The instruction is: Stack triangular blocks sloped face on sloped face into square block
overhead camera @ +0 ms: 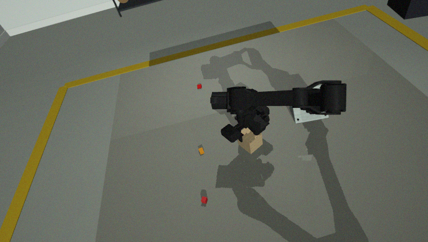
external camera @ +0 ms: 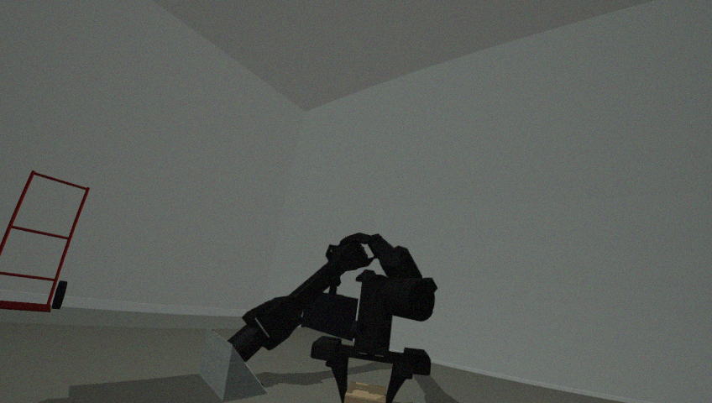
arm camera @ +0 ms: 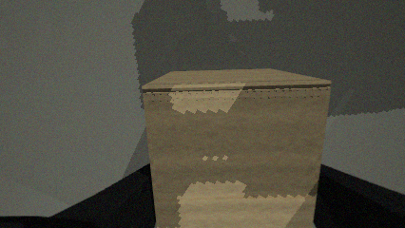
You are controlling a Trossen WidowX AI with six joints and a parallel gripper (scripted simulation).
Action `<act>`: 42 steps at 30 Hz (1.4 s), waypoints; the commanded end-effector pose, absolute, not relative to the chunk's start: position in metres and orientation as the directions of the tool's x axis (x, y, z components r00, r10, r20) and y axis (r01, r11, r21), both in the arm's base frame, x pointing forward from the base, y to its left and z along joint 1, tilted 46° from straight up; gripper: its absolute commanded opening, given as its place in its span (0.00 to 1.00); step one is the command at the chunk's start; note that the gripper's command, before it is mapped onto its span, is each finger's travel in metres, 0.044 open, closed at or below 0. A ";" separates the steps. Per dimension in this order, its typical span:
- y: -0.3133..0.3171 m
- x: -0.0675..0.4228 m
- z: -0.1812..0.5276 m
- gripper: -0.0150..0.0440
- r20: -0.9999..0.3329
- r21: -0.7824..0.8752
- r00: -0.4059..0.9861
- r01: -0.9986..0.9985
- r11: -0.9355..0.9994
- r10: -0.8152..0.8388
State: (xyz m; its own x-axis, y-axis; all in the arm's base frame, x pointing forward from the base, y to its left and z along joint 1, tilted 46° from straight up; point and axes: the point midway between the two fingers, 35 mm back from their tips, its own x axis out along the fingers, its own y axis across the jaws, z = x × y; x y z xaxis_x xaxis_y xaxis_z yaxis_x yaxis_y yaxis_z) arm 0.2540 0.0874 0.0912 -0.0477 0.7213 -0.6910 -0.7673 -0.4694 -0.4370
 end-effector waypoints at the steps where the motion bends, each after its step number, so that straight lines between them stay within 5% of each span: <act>1: 0.087 0.254 0.091 0.30 -0.691 -0.437 -0.048 -0.767 -0.469 0.721; 17: 0.087 0.254 0.091 1.00 -0.691 -0.437 -0.048 -0.767 -0.469 0.721; 42: 0.012 0.261 0.163 1.00 -0.701 -0.425 0.014 -0.811 -0.402 0.713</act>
State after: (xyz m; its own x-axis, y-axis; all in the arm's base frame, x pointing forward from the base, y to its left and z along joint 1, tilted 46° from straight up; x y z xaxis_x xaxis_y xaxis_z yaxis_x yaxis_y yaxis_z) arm 0.2613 0.0111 0.1636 0.0129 0.7133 -0.7007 -0.8093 -0.4041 -0.4263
